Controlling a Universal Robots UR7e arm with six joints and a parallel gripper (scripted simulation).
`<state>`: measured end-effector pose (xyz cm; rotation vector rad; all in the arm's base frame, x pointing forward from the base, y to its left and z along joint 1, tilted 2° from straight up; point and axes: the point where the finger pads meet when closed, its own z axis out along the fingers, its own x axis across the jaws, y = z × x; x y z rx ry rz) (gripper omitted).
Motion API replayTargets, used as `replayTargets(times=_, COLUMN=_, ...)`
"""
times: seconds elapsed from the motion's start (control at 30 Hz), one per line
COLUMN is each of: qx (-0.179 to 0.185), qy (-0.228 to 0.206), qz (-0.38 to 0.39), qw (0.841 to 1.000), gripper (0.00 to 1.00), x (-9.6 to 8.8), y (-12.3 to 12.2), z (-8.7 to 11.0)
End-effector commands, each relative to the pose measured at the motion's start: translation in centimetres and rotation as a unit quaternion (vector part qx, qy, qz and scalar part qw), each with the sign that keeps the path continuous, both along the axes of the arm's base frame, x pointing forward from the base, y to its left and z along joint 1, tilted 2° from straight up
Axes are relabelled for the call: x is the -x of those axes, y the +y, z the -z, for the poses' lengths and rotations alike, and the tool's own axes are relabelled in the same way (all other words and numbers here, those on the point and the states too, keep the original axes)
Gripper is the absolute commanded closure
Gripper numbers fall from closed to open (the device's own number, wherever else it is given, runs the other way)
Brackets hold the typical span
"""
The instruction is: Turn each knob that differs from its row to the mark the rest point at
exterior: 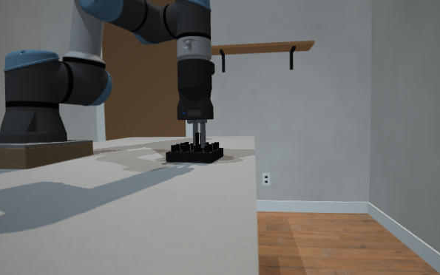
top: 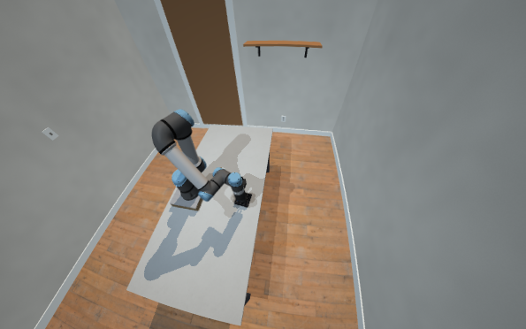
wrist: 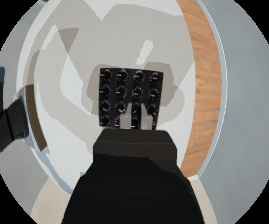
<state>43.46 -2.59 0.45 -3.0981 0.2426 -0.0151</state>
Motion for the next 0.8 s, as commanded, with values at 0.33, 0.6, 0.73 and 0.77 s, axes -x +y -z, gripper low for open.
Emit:
replayTargets(times=0.33, qx=0.0, qy=-0.001, qz=-0.001, qw=1.0, gripper=0.7, x=-0.04, y=-0.02, z=-0.04)
replayTargets(times=0.6, qx=0.0, qy=-0.001, qz=-0.001, qw=1.0, gripper=0.54, x=-0.04, y=-0.02, z=-0.04)
replayTargets(times=0.73, qx=0.0, qy=-0.001, qz=-0.001, qw=1.0, gripper=0.54, x=-0.04, y=-0.02, z=-0.04)
replayTargets(times=0.77, qx=0.0, qy=-0.001, qz=-0.001, qw=1.0, gripper=0.54, x=-0.04, y=-0.02, z=-0.04)
